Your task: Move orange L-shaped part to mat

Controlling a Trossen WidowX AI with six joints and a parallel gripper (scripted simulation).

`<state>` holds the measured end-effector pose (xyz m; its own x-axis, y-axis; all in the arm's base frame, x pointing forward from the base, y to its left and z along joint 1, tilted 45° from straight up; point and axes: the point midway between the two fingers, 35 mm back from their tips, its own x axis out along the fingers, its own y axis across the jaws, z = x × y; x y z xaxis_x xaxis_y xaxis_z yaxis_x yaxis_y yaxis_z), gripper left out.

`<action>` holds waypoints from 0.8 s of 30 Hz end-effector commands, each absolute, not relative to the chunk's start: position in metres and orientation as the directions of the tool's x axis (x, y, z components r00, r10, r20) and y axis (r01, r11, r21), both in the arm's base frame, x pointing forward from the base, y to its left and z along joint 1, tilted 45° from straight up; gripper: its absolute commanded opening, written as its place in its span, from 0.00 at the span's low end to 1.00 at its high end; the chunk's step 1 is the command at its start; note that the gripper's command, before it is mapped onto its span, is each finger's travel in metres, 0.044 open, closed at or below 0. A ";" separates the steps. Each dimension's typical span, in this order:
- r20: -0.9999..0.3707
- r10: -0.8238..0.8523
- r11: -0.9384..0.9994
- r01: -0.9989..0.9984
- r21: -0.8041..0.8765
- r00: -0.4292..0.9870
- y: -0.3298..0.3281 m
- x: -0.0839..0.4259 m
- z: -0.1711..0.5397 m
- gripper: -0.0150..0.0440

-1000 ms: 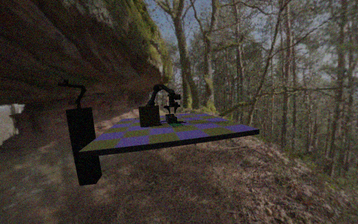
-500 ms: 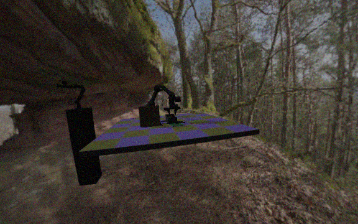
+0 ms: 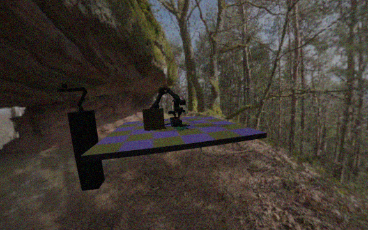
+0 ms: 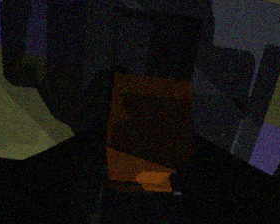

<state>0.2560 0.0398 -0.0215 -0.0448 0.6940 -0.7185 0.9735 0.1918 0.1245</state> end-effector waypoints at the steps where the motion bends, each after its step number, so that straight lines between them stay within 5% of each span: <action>1: -0.719 0.694 0.194 0.973 0.127 -0.044 0.040 0.256 -0.021 0.38; 6: -0.719 0.694 0.194 0.973 0.127 -0.044 0.040 0.256 -0.021 0.25; 24: -0.717 0.696 0.189 0.974 0.125 -0.043 0.027 0.257 -0.008 0.25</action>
